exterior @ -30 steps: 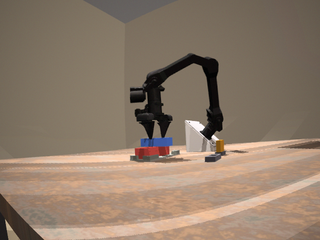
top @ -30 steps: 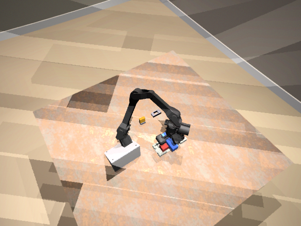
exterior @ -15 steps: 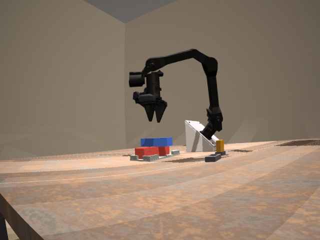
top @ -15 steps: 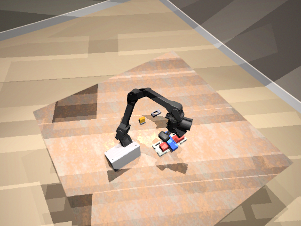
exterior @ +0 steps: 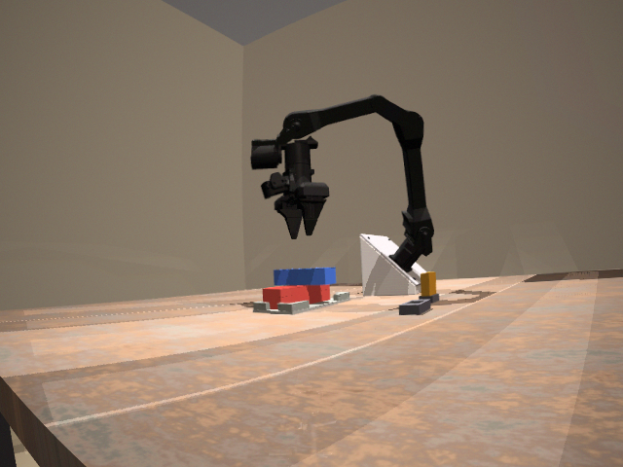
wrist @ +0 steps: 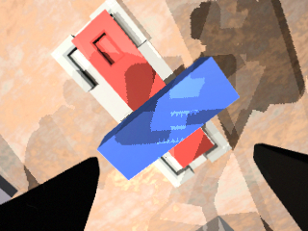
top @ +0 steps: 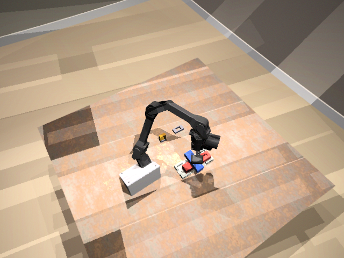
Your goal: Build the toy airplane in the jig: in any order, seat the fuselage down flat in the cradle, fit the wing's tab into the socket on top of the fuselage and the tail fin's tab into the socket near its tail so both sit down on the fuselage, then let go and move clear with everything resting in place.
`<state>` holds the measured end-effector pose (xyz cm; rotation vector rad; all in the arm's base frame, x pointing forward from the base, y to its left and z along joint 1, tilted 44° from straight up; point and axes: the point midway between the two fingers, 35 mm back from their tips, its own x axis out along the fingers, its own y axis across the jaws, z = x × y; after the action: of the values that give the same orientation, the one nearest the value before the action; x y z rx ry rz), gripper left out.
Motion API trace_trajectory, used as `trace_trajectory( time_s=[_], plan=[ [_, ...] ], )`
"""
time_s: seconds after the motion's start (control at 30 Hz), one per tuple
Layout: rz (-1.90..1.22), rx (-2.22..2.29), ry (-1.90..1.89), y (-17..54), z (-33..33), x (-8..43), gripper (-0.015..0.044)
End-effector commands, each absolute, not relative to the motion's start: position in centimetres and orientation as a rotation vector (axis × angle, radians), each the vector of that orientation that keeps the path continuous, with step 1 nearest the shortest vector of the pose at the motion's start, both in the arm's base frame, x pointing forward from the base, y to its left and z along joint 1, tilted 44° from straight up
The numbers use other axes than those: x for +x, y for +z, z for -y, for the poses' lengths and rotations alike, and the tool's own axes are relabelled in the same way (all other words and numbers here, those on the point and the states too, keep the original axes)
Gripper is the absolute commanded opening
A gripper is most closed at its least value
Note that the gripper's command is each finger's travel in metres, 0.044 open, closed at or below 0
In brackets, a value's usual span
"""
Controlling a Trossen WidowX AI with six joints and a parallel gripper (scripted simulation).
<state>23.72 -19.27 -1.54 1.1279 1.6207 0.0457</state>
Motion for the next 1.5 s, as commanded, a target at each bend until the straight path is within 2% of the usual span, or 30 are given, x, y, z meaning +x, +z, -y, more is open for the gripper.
trace_trajectory(
  time_s=[0.0, 0.53, 0.8, 1.07, 1.47],
  plan=[
    [-1.494, 0.727, 0.436, -1.7, 19.2, 23.8, 0.0440],
    [-1.495, 0.727, 0.433, -0.8, 18.6, 24.0, 0.0440],
    [-1.497, 0.725, 0.422, 8.5, 10.4, 24.5, 0.0440],
    [-1.497, 0.736, 0.439, 15.0, 1.4, 20.8, 0.0440],
    [-1.497, 0.738, 0.442, 14.6, -1.3, 19.9, 0.0440]
  ],
)
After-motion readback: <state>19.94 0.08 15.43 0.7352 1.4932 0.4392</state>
